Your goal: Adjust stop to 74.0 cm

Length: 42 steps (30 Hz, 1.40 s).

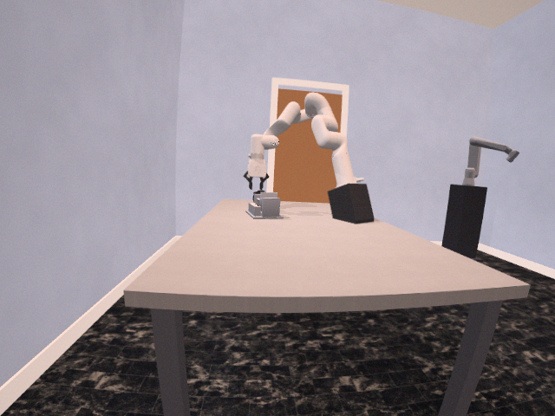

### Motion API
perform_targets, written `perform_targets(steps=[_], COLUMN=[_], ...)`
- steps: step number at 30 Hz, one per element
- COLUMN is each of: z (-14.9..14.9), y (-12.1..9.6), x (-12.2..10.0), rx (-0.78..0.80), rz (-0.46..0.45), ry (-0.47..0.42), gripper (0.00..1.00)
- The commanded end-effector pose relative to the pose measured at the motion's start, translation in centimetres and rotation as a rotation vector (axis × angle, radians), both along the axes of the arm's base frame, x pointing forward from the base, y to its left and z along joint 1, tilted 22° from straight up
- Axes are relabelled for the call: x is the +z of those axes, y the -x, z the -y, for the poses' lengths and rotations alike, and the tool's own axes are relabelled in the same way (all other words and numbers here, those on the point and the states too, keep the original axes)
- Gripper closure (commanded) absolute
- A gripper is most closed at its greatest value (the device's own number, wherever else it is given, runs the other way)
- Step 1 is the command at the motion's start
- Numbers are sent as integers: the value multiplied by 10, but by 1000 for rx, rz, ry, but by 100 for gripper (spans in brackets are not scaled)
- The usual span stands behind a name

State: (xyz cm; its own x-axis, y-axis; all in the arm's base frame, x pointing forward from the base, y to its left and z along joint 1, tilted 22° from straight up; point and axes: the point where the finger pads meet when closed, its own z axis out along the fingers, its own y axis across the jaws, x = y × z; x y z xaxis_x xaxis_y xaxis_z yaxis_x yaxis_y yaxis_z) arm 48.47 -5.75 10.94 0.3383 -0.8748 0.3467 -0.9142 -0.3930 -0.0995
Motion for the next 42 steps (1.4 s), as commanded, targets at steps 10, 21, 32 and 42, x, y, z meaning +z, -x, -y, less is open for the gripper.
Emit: perform_targets(steps=[10,21,32,42], z=[9,10,10,10], y=[-11,-12,-12,-12], x=[-32,-35,-35,-35], rx=[2,2,2,2], rz=[6,6,6,6], ry=[4,4,4,4], gripper=[43,43,94,94])
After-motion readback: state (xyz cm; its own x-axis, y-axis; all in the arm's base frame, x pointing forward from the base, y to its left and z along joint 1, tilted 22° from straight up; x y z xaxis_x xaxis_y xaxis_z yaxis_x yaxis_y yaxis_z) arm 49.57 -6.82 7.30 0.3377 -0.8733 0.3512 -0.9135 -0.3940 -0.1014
